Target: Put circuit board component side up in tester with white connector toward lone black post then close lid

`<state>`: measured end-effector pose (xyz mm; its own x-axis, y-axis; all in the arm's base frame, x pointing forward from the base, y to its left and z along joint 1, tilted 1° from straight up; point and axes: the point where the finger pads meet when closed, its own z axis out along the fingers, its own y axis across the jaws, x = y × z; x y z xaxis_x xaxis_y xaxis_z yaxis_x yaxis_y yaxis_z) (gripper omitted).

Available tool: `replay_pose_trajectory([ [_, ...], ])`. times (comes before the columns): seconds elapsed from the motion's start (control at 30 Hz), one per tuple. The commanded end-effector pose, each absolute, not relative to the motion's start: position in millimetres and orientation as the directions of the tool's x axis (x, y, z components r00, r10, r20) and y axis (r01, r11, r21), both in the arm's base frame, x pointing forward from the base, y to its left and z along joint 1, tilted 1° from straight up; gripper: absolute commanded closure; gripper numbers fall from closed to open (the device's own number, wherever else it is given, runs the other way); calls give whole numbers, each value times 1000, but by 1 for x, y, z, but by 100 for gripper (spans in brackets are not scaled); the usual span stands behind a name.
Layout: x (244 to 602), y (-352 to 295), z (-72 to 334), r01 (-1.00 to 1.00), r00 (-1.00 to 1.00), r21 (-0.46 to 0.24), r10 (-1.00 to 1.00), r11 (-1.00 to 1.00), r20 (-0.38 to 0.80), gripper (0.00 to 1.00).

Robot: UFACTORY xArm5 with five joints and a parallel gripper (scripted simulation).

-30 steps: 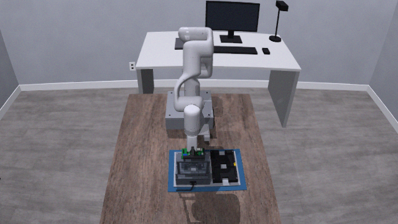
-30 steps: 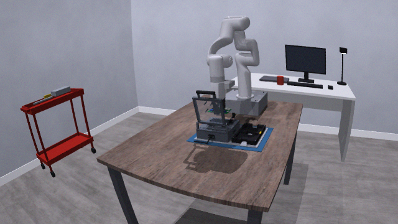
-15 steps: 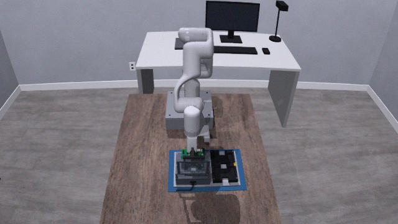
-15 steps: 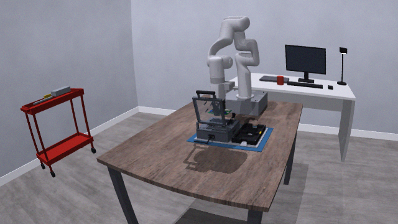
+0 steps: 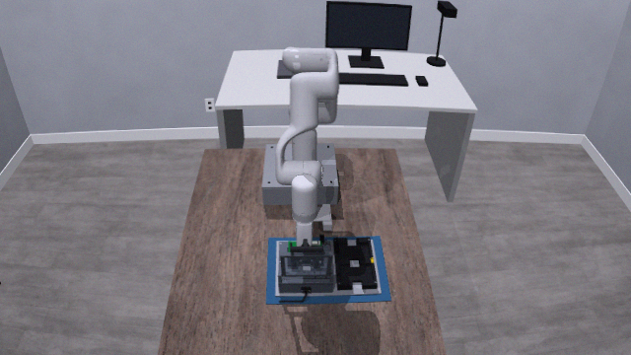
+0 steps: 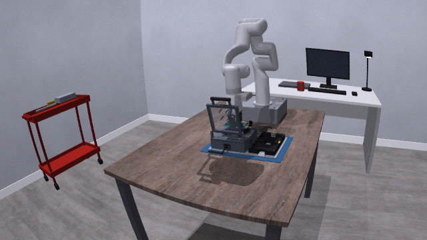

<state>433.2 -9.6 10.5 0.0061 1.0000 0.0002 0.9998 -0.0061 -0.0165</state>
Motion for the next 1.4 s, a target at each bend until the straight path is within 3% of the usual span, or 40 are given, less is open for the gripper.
replay_pose_trajectory([
  [0.0, 435, -10, 5, 1000, 6, -12, 1000, -6, 0, 21],
  [1.37, 435, -10, -5, 1000, 6, -12, 1000, -6, 0, 21],
])
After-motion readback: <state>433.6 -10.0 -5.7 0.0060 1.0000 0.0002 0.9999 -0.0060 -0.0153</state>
